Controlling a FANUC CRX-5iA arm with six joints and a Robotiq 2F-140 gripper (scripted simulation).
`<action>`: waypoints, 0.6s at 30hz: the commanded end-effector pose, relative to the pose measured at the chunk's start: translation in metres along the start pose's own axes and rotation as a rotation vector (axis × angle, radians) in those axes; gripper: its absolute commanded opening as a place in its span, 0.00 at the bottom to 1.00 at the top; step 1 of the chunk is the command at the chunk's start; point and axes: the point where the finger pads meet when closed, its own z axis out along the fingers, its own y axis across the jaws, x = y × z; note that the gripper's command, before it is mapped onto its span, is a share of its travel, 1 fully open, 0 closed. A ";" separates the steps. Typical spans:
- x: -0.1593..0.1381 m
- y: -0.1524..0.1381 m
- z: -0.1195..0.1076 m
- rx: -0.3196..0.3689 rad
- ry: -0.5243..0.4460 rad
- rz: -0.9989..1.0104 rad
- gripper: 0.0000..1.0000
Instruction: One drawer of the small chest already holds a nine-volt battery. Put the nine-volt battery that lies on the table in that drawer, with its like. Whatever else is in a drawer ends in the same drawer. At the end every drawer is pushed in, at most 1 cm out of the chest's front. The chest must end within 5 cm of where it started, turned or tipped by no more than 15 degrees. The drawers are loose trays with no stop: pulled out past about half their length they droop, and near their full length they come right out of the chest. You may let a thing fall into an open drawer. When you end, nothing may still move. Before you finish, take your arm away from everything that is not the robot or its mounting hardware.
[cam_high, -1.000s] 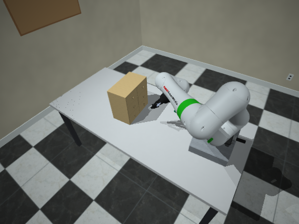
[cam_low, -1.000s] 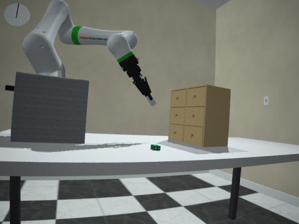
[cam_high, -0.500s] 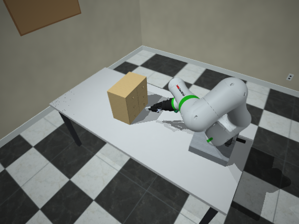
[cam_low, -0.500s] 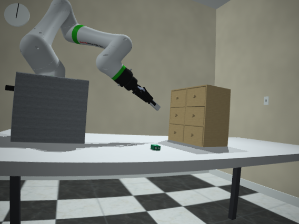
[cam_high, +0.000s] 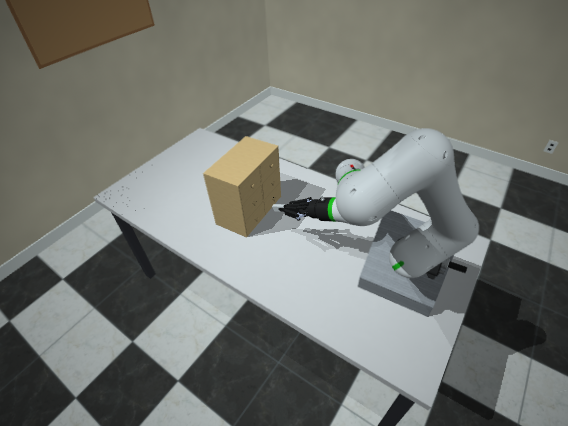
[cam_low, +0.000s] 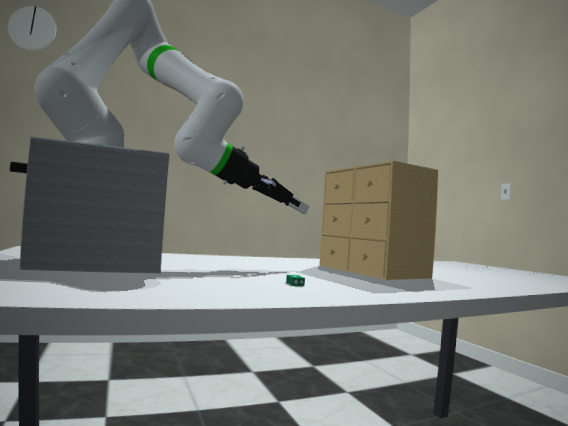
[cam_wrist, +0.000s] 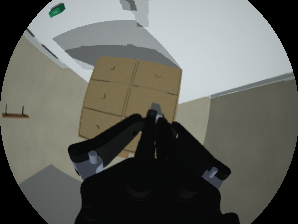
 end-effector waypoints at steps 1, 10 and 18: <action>0.001 0.000 0.003 0.000 -0.027 0.000 0.00; 0.001 -0.001 0.005 0.002 -0.049 -0.001 0.00; 0.001 -0.001 0.005 0.002 -0.049 -0.001 0.20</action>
